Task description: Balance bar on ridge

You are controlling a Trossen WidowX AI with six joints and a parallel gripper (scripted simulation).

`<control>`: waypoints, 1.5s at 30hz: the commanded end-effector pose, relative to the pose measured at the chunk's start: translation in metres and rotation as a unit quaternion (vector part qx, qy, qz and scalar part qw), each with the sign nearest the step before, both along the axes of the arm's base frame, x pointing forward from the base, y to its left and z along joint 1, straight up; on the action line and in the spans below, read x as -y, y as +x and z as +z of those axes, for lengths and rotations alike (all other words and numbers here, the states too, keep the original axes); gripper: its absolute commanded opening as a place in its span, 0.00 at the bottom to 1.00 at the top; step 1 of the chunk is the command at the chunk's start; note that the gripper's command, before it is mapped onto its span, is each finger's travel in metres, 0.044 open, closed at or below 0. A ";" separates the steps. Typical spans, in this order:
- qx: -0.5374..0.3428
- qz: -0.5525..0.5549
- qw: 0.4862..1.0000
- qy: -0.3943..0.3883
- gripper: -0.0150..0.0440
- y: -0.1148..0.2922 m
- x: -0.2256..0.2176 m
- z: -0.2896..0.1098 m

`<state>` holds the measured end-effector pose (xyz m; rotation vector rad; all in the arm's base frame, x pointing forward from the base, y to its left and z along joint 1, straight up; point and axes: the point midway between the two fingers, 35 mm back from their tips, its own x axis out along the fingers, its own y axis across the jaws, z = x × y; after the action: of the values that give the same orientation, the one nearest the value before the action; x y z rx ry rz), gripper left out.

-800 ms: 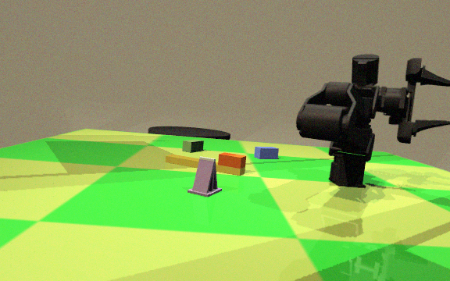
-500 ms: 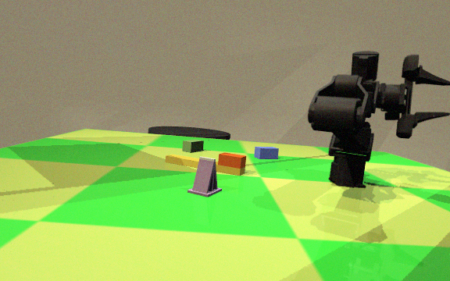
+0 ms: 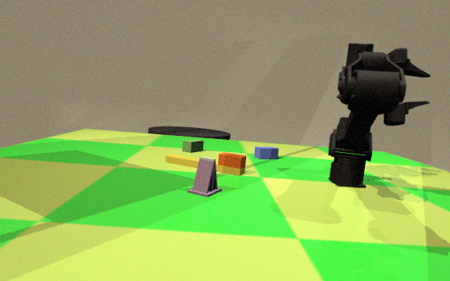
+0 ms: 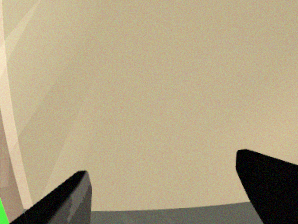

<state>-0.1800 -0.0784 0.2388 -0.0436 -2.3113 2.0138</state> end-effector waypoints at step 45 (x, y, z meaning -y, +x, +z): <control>0.262 0.510 0.818 -0.046 0.79 0.184 0.215 0.005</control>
<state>-0.0164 -0.2862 0.2471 0.9399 -2.8606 2.8009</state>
